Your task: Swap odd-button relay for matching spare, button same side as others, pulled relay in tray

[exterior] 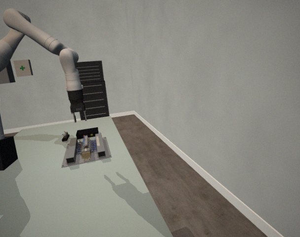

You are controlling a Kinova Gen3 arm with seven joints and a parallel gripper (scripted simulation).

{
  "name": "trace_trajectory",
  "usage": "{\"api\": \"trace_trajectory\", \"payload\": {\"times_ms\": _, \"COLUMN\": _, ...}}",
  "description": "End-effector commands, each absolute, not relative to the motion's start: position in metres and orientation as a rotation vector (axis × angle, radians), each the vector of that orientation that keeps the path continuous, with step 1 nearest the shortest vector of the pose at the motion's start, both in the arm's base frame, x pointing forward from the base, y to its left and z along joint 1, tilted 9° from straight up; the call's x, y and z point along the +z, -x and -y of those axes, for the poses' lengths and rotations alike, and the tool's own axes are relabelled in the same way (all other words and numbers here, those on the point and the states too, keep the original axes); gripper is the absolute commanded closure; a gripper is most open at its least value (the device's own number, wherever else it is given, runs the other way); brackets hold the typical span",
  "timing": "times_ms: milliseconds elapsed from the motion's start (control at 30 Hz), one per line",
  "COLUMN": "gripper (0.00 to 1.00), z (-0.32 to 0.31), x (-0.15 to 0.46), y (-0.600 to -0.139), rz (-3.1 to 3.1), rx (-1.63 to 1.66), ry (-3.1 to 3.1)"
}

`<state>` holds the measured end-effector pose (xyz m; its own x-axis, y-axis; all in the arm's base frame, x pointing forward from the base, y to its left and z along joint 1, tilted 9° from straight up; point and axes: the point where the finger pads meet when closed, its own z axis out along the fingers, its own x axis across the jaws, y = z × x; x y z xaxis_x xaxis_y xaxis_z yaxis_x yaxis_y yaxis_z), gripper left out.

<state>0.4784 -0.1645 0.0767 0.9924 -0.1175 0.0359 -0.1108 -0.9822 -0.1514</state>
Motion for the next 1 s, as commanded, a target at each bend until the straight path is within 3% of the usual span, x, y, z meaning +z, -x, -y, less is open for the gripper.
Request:
{"api": "trace_trajectory", "payload": {"times_ms": 0, "gripper": 0.0, "z": 0.165, "x": 0.078, "y": -0.479, "rz": -0.172, "rx": -0.07, "ry": 2.987}}
{"api": "trace_trajectory", "payload": {"times_ms": 967, "gripper": 0.0, "z": 0.11, "x": 0.049, "y": -0.487, "rz": -0.185, "rx": -0.077, "ry": 2.987}}
